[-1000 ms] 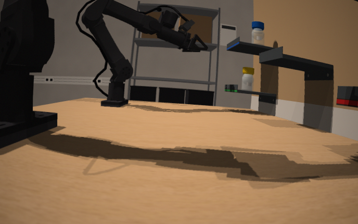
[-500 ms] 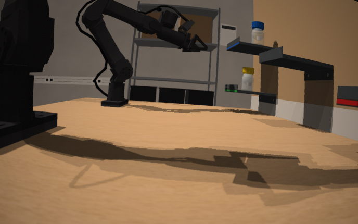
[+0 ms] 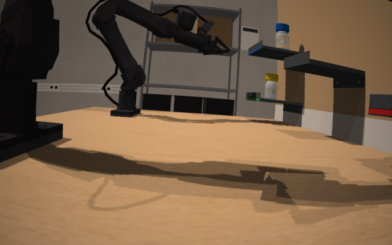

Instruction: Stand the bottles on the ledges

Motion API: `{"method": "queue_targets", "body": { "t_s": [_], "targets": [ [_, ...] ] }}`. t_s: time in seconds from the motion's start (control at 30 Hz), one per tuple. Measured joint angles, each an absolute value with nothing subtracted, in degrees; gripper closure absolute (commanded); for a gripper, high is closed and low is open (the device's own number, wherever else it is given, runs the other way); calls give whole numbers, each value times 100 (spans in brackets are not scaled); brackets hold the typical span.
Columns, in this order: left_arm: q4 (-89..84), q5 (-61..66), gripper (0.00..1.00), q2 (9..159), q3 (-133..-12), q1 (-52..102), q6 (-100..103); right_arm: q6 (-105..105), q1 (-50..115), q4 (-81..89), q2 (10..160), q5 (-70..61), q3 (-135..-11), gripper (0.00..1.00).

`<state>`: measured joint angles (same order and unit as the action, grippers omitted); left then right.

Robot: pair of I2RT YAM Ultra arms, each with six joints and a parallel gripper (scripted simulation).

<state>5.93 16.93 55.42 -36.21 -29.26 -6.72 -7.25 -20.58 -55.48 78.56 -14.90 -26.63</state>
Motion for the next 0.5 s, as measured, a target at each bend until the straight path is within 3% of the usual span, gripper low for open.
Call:
{"method": "queue_targets", "body": {
  "t_s": [0.5],
  "targets": [
    [3780, 1332, 19, 8624, -3848, -2279, -329, -633, -985, -2598, 6383, -926, -4687, 0]
  ]
}}
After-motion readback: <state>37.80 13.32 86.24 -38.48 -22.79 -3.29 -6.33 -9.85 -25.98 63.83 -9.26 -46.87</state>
